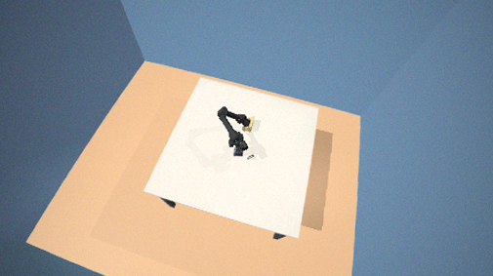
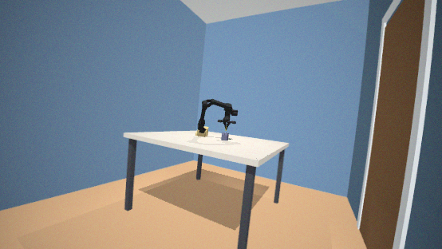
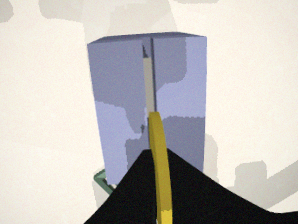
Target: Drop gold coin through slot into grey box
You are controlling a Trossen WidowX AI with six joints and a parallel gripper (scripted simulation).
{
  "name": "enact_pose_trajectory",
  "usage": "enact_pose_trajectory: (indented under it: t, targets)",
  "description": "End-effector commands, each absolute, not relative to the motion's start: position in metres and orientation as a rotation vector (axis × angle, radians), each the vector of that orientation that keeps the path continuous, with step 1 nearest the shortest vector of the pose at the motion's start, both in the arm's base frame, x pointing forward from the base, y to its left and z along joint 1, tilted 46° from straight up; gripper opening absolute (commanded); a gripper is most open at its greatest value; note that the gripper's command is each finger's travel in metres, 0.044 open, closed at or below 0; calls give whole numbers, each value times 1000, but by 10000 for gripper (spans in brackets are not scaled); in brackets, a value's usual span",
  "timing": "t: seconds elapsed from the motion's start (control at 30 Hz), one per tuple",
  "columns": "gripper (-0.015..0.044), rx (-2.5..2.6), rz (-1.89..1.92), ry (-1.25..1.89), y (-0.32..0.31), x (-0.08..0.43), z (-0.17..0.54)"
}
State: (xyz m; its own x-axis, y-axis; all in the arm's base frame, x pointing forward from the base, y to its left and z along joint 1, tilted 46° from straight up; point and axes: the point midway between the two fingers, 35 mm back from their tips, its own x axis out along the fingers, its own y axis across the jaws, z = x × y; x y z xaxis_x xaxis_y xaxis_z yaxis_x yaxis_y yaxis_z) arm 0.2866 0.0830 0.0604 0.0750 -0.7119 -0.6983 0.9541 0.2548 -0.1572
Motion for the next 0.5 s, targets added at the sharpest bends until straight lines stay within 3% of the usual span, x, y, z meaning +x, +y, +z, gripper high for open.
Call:
enact_pose_trajectory:
  t: [0.0,0.47]
  targets:
    - [0,385,-1295,770,80,286,62]
    - [4,386,-1295,771,79,287,65]
